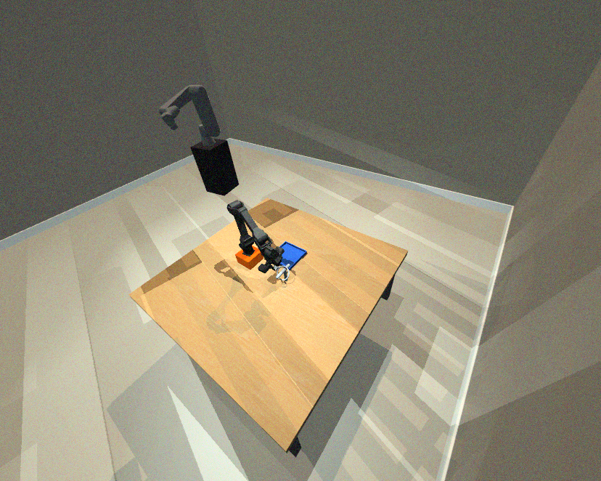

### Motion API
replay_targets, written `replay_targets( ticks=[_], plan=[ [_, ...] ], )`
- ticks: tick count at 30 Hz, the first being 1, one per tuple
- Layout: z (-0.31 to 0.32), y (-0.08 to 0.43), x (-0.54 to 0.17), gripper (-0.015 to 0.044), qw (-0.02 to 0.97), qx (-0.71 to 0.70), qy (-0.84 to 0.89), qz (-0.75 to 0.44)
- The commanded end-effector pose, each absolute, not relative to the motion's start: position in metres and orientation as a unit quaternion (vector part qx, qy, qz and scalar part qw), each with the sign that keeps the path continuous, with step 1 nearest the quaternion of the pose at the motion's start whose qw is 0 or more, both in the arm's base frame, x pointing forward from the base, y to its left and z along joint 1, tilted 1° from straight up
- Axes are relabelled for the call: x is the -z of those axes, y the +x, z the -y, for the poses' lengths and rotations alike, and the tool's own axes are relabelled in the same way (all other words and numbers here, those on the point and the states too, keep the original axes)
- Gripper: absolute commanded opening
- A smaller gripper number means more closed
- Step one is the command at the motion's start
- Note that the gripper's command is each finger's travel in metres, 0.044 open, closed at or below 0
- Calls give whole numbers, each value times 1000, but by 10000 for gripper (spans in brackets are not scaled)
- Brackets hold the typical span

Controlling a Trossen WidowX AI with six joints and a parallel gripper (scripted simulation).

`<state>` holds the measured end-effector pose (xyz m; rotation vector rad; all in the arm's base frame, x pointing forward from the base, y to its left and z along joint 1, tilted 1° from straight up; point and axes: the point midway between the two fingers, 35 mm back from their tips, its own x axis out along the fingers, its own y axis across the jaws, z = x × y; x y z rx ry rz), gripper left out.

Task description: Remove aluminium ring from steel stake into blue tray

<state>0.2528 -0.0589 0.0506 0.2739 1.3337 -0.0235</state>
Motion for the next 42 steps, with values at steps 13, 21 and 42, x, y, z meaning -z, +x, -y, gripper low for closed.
replay_targets(
  ticks=[13, 21, 42],
  plan=[
    [78, 250, -46, 0, 774, -31, 173, -608],
    [85, 249, -49, 0, 775, -37, 181, -604],
    [99, 247, -60, 0, 776, -37, 180, -604]
  ],
)
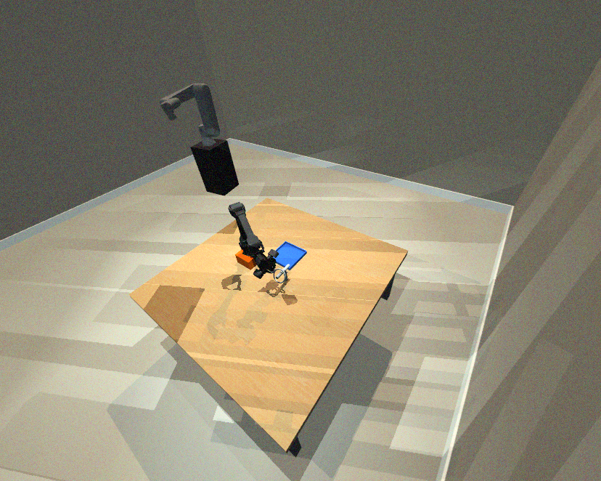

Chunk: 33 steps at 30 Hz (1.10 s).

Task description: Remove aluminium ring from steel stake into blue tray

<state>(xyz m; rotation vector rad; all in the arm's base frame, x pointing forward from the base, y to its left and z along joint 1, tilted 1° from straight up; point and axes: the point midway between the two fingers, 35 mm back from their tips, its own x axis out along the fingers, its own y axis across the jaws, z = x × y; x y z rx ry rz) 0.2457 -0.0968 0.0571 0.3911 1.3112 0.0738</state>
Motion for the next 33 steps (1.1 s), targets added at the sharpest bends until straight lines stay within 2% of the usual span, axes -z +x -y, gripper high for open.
replay_targets(
  ticks=[1, 33],
  plan=[
    [100, 247, -61, 0, 776, -37, 180, -604],
    [124, 243, -65, 0, 776, -36, 180, -604]
  ],
)
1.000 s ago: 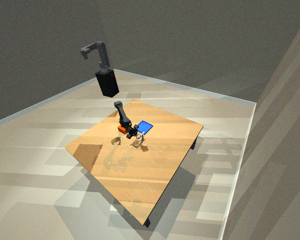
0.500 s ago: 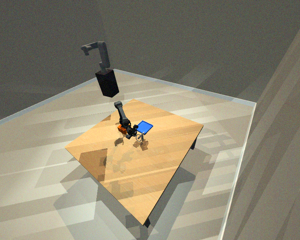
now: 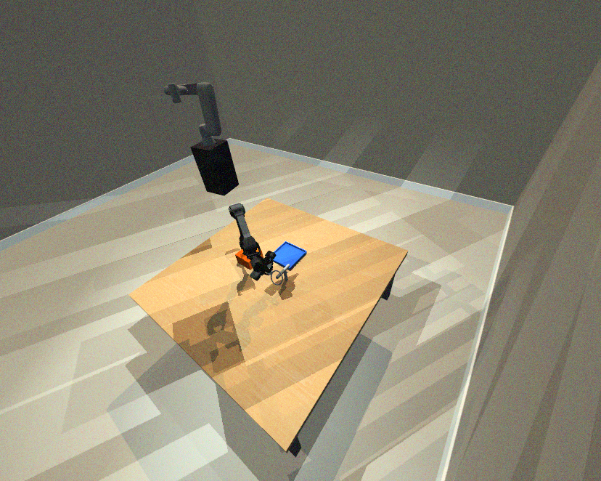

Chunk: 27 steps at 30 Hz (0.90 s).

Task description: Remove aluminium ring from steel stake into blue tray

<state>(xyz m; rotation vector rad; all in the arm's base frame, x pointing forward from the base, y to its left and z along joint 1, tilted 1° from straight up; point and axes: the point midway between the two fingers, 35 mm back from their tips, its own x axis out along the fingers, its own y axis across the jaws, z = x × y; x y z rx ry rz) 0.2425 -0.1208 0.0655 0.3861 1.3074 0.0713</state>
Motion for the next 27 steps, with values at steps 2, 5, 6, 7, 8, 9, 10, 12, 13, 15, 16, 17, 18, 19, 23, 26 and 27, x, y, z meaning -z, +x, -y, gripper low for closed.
replay_targets(
  ticks=[2, 5, 6, 7, 8, 9, 10, 12, 13, 15, 16, 17, 18, 19, 23, 26, 27],
  plan=[
    [125, 243, -65, 0, 776, -36, 180, -604],
    [127, 243, -65, 0, 776, -36, 180, -604],
    [128, 243, -65, 0, 776, -36, 180, -604],
    [128, 243, -65, 0, 776, -36, 179, -604],
    [129, 243, -65, 0, 776, -36, 179, -604],
    [130, 242, -65, 0, 776, -36, 179, -604],
    [131, 242, -65, 0, 776, -36, 179, -604],
    [132, 242, -65, 0, 776, -36, 179, -604],
    [133, 242, -65, 0, 776, -36, 179, -604],
    [134, 242, -65, 0, 776, -36, 179, -604],
    [135, 242, -65, 0, 776, -36, 179, -604],
    [136, 242, -65, 0, 776, -36, 179, -604],
    [136, 241, -65, 0, 776, -36, 179, -604],
    [137, 241, -66, 0, 776, -36, 179, -604],
    [140, 241, -66, 0, 776, -36, 179, -604],
    [142, 241, -66, 0, 776, -36, 179, -604],
    [143, 241, -66, 0, 776, -36, 179, -604]
  ],
)
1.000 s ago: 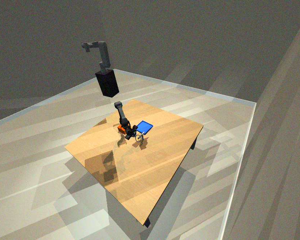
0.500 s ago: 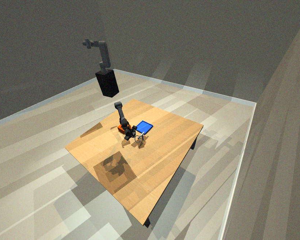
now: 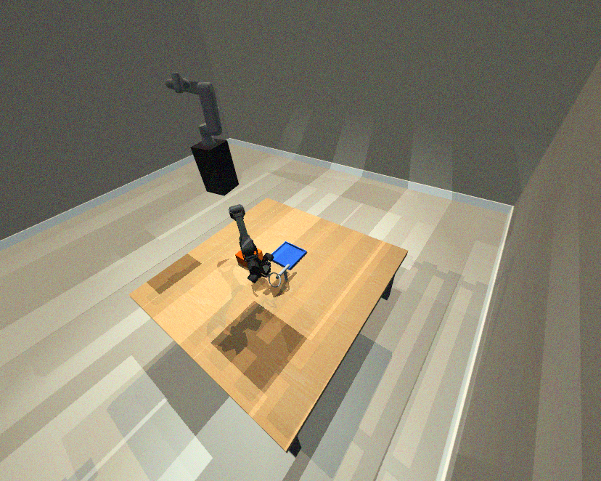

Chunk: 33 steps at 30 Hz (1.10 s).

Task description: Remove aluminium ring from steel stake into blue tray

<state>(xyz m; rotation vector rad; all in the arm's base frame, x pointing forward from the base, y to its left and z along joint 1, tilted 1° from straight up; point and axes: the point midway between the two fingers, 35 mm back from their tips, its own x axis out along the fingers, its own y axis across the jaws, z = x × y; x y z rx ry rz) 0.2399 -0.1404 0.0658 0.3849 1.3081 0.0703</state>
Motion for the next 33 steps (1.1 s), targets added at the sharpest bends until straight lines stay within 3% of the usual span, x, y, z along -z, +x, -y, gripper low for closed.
replay_targets(
  ticks=[1, 33],
  plan=[
    [144, 240, -66, 0, 776, -36, 179, -604],
    [154, 240, -97, 0, 776, -35, 179, -604]
  ],
)
